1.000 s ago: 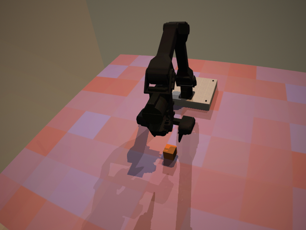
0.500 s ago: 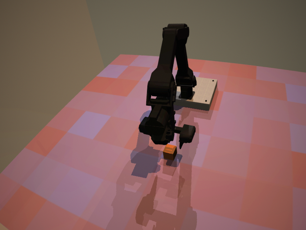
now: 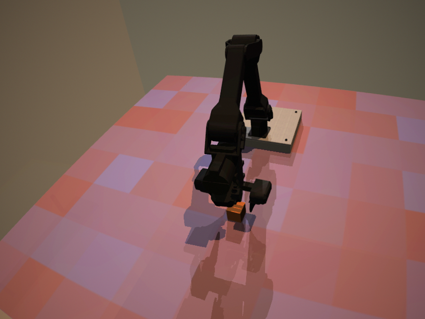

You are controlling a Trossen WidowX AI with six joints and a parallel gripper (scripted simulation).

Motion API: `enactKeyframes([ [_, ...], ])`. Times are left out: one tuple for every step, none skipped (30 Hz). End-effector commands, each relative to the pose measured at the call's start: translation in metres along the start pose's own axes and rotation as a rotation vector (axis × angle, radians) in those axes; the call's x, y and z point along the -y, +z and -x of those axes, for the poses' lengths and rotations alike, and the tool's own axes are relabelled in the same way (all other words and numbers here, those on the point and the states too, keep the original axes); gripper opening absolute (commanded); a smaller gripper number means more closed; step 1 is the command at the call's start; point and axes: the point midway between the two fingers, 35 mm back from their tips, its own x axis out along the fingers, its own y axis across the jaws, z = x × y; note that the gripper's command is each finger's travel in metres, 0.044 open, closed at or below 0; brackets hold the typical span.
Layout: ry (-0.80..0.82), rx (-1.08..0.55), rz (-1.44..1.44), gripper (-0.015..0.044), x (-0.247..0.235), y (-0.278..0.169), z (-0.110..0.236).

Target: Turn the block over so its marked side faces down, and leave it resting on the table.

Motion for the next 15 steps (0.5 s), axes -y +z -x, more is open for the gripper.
enactKeyframes([
  [0.004, -0.014, 0.002, 0.044, -0.0007, -0.0023, -0.0114],
  [0.004, -0.014, 0.002, 0.044, -0.0007, -0.0024, -0.0131],
  [0.004, -0.014, 0.002, 0.044, -0.0007, -0.0025, -0.0147],
  [0.004, -0.014, 0.002, 0.044, -0.0007, -0.0026, -0.016],
  [0.004, -0.014, 0.002, 0.044, -0.0007, -0.0026, -0.0168],
  [0.004, -0.014, 0.002, 0.044, -0.0007, -0.0026, -0.0171],
  [0.004, -0.014, 0.002, 0.044, -0.0007, -0.0026, -0.0171],
  [0.004, -0.014, 0.002, 0.0414, -0.0007, -0.0026, -0.0171],
  [0.004, -0.014, 0.002, 0.0387, -0.0007, -0.0026, -0.0171],
  [0.004, -0.014, 0.002, 0.0361, -0.0007, -0.0026, -0.0171],
  [0.004, -0.014, 0.002, 0.0335, -0.0007, -0.0026, -0.0171],
  [0.004, -0.014, 0.002, 0.0309, -0.0007, -0.0026, -0.0171],
  [0.004, -0.014, 0.002, 0.0282, -0.0007, -0.0026, -0.0171],
  [0.004, -0.014, 0.002, 0.0256, -0.0007, -0.0026, -0.0171],
  [0.004, -0.014, 0.002, 0.023, -0.0007, -0.0026, -0.0171],
])
